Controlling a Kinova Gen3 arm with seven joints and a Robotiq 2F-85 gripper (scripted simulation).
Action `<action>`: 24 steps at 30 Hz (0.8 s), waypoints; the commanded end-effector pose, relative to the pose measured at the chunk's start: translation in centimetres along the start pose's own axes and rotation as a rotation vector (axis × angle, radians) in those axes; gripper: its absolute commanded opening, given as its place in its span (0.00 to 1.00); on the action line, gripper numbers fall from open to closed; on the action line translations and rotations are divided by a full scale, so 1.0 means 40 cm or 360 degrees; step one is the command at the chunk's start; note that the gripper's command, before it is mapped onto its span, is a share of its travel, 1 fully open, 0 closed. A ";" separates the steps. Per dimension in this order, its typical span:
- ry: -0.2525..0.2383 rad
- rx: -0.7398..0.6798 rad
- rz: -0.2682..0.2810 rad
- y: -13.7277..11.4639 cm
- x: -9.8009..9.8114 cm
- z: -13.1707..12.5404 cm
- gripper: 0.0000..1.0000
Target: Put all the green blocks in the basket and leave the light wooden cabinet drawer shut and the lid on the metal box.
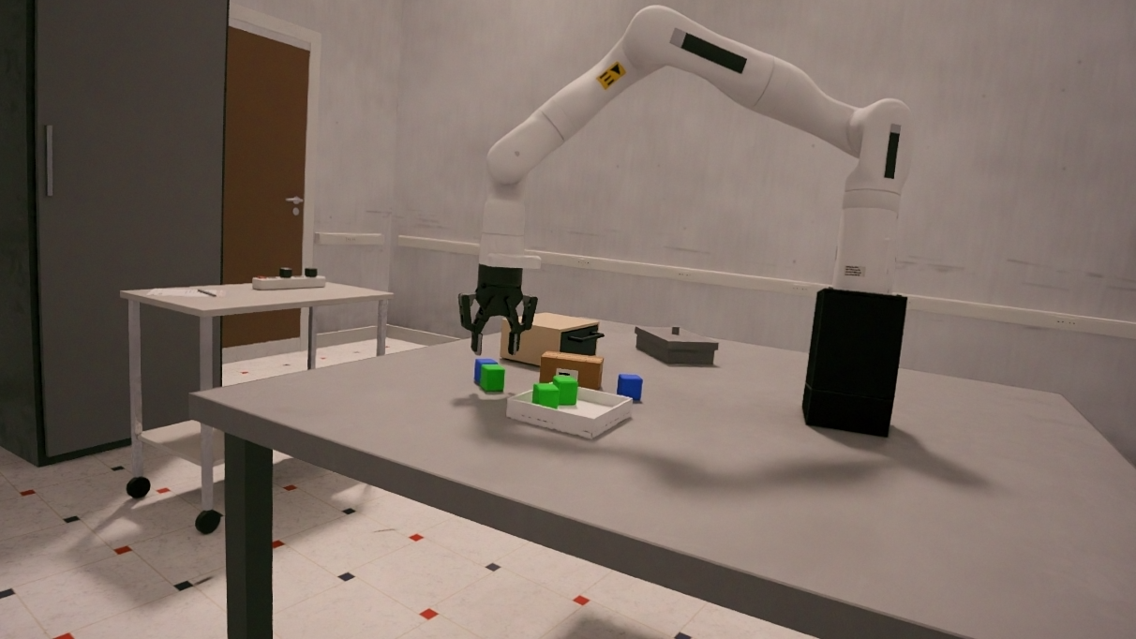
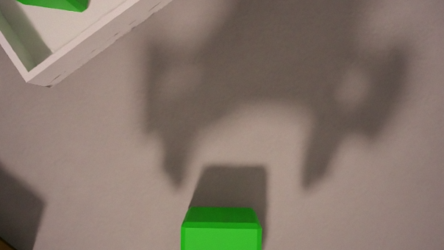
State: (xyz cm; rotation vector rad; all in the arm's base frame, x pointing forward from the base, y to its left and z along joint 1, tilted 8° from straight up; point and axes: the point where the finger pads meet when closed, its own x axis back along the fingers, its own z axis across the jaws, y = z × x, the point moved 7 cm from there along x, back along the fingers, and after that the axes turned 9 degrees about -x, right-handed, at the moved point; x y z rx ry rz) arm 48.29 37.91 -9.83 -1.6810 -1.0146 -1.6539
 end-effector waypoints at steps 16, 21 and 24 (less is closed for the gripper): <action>0.0004 0.0000 -0.0001 0.001 -0.012 0.003 0.67; 0.0004 0.0000 -0.0001 0.001 -0.012 0.004 0.67; 0.0004 0.0000 -0.0001 0.001 -0.012 0.005 0.67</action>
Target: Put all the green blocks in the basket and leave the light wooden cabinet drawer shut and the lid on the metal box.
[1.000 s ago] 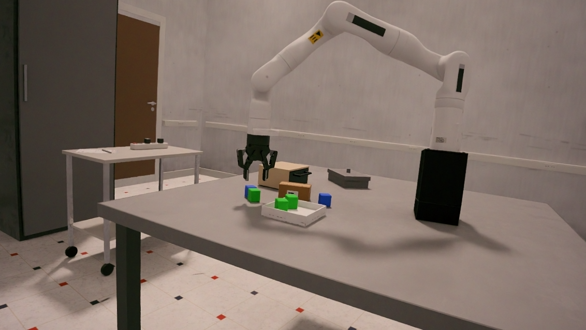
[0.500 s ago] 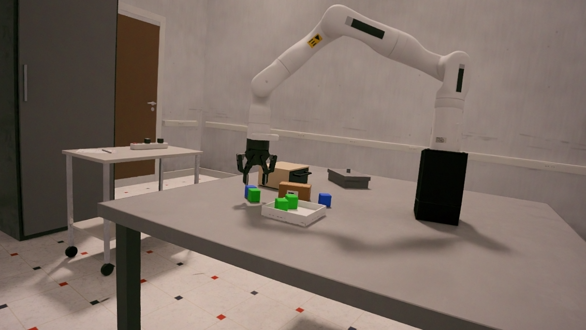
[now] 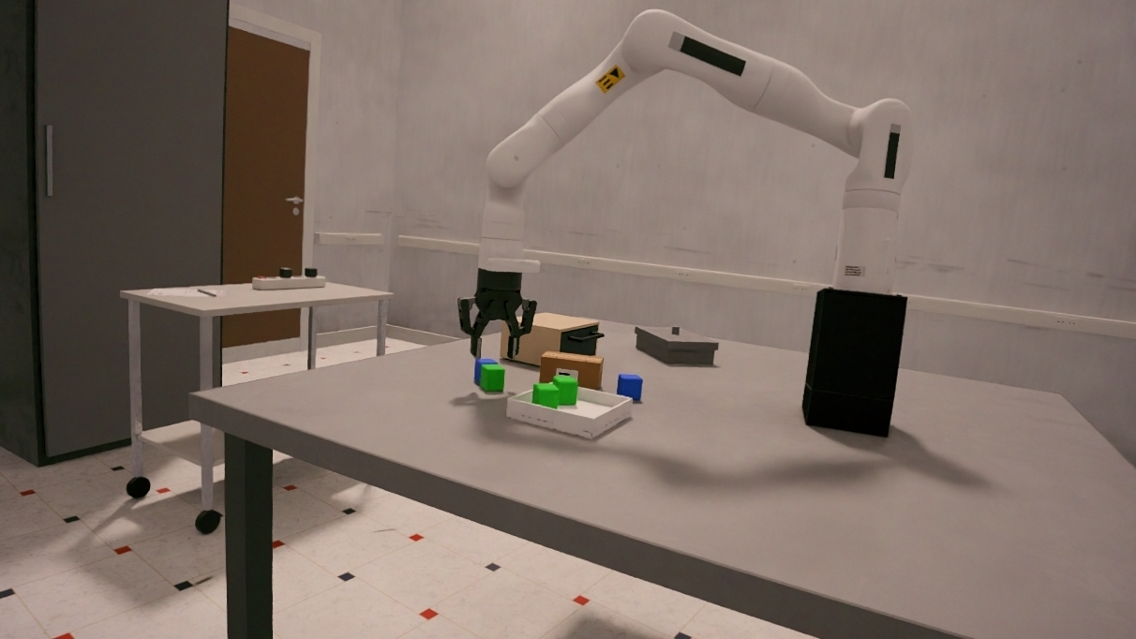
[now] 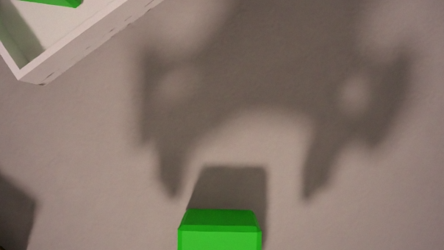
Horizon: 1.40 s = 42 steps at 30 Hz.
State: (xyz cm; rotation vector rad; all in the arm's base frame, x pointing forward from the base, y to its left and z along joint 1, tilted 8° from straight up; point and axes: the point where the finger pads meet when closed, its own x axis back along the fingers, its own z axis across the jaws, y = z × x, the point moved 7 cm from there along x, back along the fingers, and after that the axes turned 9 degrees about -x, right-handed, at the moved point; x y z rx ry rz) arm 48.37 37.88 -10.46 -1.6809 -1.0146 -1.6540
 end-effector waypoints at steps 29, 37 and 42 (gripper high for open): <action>0.0004 0.0000 -0.0001 0.001 -0.012 0.004 0.67; 0.0004 0.0000 -0.0001 0.001 -0.030 0.004 0.67; 0.0004 0.0000 -0.0001 0.001 -0.048 0.004 0.67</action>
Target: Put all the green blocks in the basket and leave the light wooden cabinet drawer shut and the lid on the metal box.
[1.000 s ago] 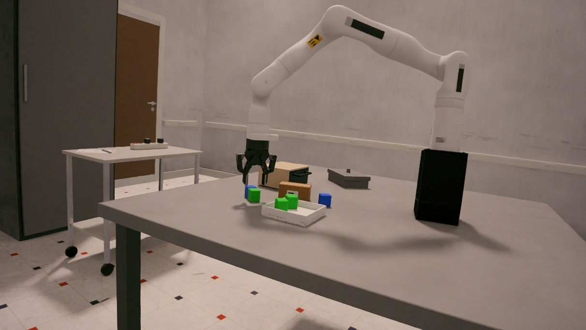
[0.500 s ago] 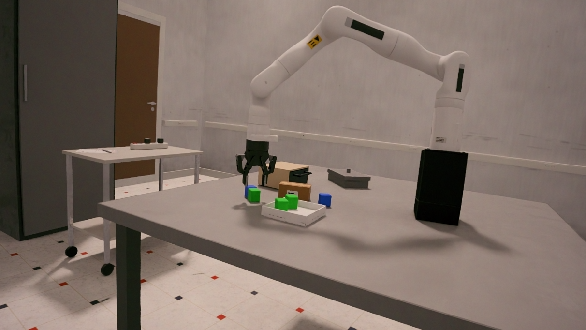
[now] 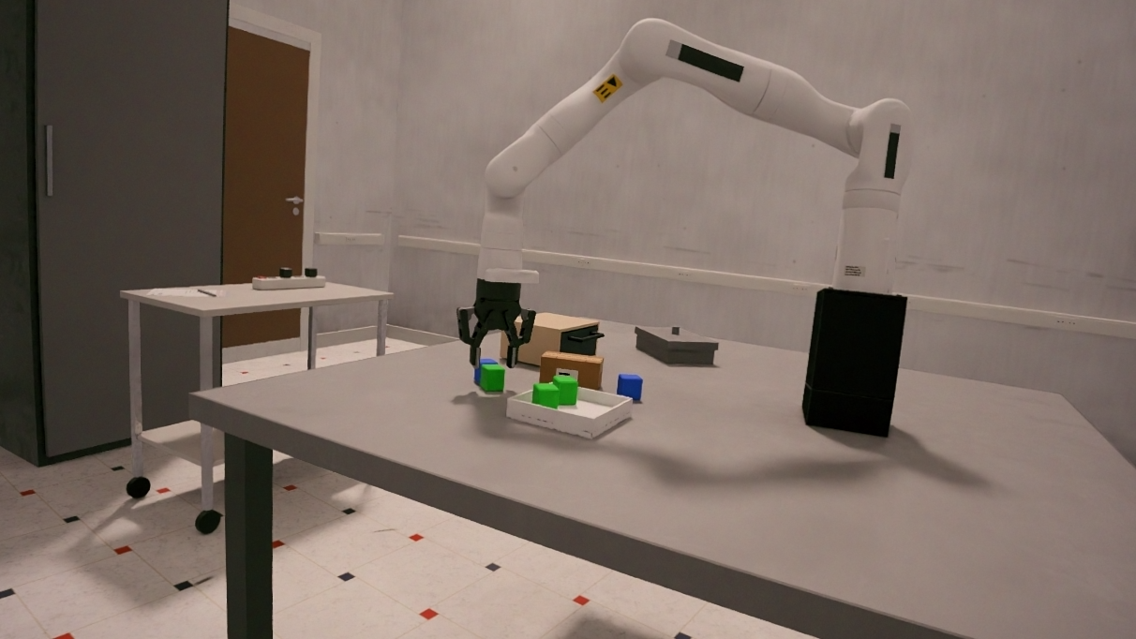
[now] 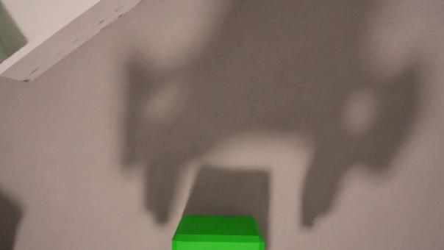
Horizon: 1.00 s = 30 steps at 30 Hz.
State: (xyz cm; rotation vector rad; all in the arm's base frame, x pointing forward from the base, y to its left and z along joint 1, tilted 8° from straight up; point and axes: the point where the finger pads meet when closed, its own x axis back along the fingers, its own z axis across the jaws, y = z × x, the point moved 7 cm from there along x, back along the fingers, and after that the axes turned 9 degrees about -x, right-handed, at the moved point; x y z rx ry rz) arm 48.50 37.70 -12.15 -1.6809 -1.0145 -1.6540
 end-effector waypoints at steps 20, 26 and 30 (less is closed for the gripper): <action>0.0004 0.0000 -0.0001 0.001 -0.067 0.003 0.67; 0.0004 0.0000 -0.0001 0.001 -0.076 0.003 0.67; 0.0004 0.0000 -0.0001 0.001 -0.078 0.003 0.67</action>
